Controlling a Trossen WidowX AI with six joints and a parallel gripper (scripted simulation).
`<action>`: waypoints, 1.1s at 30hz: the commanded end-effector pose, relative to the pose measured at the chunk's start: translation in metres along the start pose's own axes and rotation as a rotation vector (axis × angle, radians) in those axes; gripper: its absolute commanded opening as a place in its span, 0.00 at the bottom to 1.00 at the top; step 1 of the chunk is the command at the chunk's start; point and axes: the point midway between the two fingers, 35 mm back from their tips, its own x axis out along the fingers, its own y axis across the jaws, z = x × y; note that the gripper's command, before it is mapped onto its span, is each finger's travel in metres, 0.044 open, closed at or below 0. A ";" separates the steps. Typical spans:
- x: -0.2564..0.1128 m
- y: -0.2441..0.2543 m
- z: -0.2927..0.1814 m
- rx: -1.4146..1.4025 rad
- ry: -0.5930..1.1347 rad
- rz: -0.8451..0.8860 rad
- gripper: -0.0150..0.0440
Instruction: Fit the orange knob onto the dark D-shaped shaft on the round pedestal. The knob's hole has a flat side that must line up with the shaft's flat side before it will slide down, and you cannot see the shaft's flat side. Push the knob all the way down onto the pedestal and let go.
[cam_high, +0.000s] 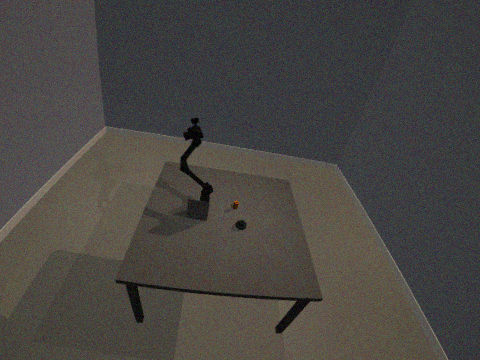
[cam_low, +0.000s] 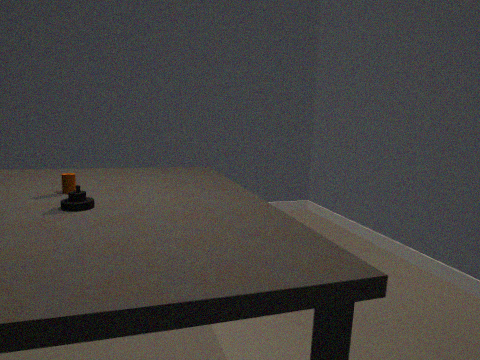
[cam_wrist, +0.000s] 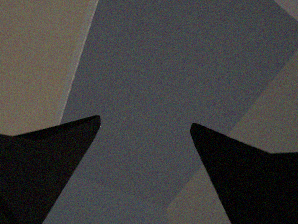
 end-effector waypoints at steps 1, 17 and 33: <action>-0.008 0.007 -0.075 0.153 0.158 0.001 1.00; -0.103 0.109 -0.310 0.757 0.758 0.030 1.00; -0.275 0.295 -0.404 1.430 1.415 0.093 1.00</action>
